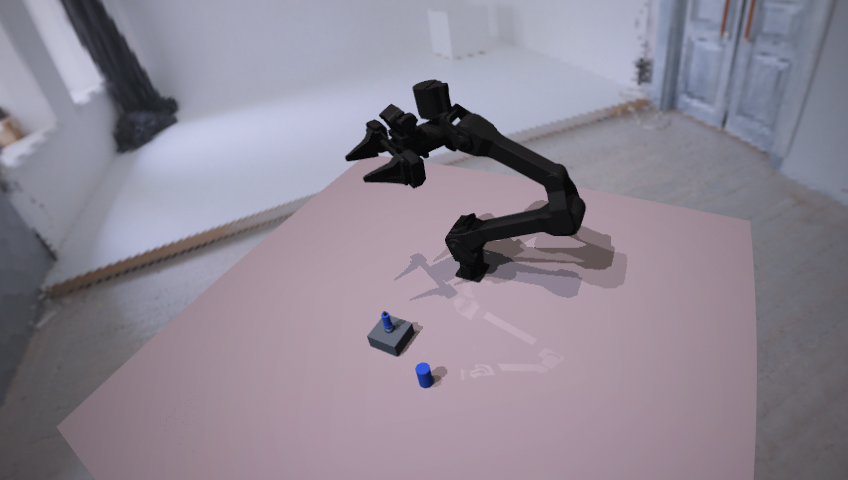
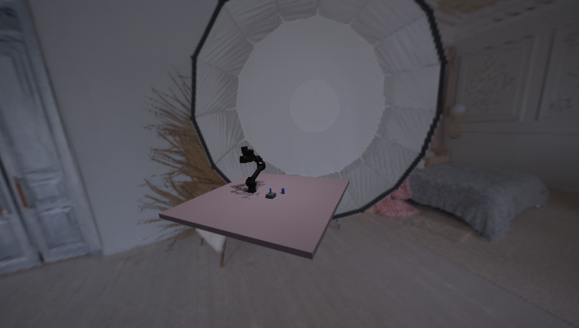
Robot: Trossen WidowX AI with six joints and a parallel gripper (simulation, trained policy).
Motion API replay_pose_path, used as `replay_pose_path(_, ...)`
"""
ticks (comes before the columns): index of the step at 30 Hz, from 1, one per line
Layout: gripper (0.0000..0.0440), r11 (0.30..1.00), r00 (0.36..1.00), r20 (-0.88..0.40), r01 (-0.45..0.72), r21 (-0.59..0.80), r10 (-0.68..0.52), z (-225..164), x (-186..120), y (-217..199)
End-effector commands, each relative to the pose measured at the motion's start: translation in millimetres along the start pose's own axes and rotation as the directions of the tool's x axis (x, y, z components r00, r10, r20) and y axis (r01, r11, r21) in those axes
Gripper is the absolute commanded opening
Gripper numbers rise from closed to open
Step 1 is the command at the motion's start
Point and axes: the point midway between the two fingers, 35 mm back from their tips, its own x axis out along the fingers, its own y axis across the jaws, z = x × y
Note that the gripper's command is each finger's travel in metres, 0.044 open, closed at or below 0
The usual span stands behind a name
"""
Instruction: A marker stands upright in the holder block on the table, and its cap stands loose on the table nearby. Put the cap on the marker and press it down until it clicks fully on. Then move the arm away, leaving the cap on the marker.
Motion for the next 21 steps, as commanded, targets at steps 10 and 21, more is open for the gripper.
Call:
replay_pose_path(10,0.0238,0.997,0.996,-0.058,-0.069,0.035,0.071,-6,9,2)
replay_pose_path(21,0.0263,0.989,0.98,-0.133,-0.144,0.045,0.149,-11,21,3)
